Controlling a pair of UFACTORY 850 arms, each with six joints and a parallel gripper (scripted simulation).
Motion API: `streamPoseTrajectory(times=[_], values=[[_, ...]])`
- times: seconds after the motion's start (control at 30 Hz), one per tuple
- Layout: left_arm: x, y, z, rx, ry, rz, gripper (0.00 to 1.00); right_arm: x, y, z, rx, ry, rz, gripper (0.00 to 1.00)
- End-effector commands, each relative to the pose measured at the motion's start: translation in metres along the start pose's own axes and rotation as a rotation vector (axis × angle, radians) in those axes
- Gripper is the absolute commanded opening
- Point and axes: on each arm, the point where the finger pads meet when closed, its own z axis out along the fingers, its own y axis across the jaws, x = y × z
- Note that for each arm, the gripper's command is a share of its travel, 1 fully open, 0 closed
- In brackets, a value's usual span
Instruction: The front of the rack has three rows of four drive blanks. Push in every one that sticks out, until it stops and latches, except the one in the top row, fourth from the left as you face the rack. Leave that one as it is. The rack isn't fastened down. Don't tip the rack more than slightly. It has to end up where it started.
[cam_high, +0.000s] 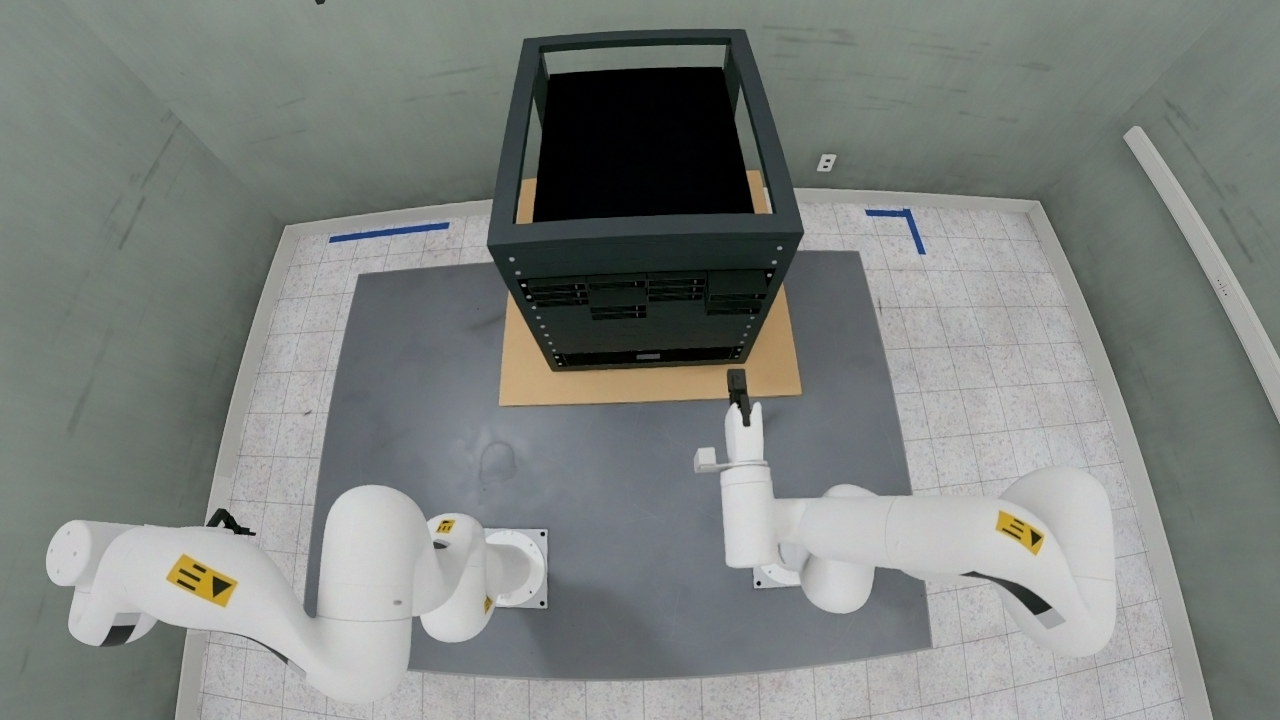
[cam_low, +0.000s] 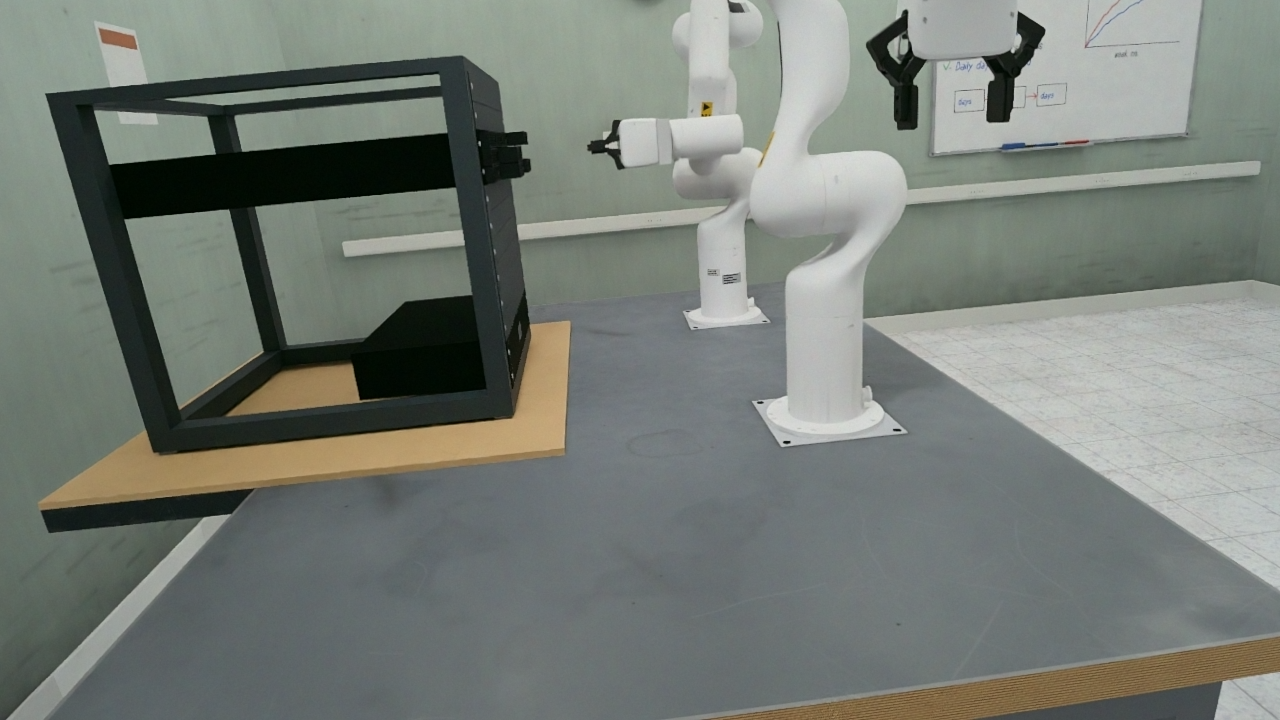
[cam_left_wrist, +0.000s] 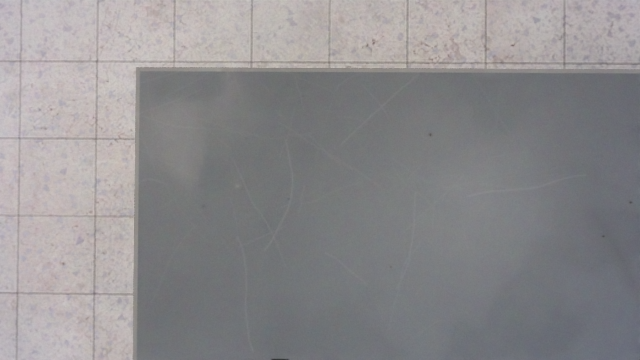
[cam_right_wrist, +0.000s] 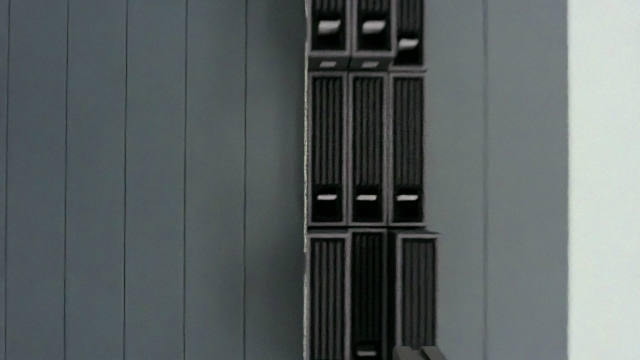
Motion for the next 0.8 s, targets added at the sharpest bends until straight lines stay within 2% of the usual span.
streamPoseTrajectory(times=[0.0, 0.37, 0.77], values=[[0.000, 0.000, -0.001, 0.000, 0.002, 0.000, 1.00, -0.001, -0.005, 0.020, -0.006, 0.006, 0.004, 0.00], [0.000, 0.000, -0.001, 0.000, 0.002, 0.000, 1.00, -0.013, -0.022, 0.063, -0.006, 0.006, 0.004, 0.00], [0.000, 0.000, -0.001, 0.000, 0.002, 0.000, 1.00, -0.014, -0.024, 0.069, -0.006, 0.006, 0.004, 0.00]])
